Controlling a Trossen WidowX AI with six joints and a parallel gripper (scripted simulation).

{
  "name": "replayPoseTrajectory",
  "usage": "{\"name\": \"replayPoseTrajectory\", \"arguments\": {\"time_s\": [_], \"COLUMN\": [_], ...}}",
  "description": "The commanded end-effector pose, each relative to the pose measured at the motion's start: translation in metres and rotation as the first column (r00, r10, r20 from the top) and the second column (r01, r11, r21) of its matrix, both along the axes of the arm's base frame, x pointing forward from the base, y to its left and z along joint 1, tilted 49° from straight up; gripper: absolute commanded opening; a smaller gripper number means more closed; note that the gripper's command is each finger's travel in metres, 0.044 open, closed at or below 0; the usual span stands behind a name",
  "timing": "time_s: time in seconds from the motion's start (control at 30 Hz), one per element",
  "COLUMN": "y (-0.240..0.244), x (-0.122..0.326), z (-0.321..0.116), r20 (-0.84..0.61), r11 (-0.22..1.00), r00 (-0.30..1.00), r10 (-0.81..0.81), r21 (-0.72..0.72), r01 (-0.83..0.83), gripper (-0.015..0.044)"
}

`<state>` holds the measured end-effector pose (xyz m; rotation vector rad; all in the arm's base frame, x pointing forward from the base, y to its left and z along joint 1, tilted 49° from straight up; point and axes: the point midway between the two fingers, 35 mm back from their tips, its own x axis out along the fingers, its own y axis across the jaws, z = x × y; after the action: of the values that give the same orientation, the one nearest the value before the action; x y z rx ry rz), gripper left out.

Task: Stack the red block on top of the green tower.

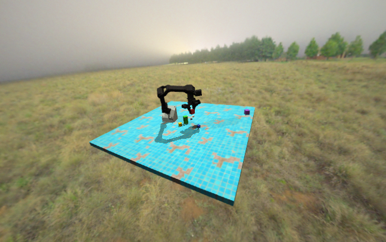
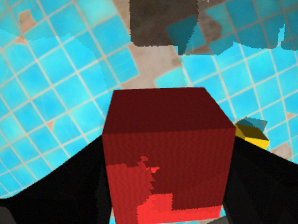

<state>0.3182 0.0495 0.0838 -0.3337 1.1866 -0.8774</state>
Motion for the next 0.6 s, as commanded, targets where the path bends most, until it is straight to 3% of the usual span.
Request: {"name": "replayPoseTrajectory", "arguments": {"time_s": [0.0, 0.57], "y": [0.002, -0.002], "x": [-0.019, -0.087], "z": [-0.004, -0.018], "r20": [0.001, -0.001], "r11": [1.000, 1.000], "r00": [1.000, 1.000], "r10": [-0.002, -0.004], "r21": [0.005, -0.001], "r01": [0.002, 0.004], "gripper": [0.0000, 0.0000]}}
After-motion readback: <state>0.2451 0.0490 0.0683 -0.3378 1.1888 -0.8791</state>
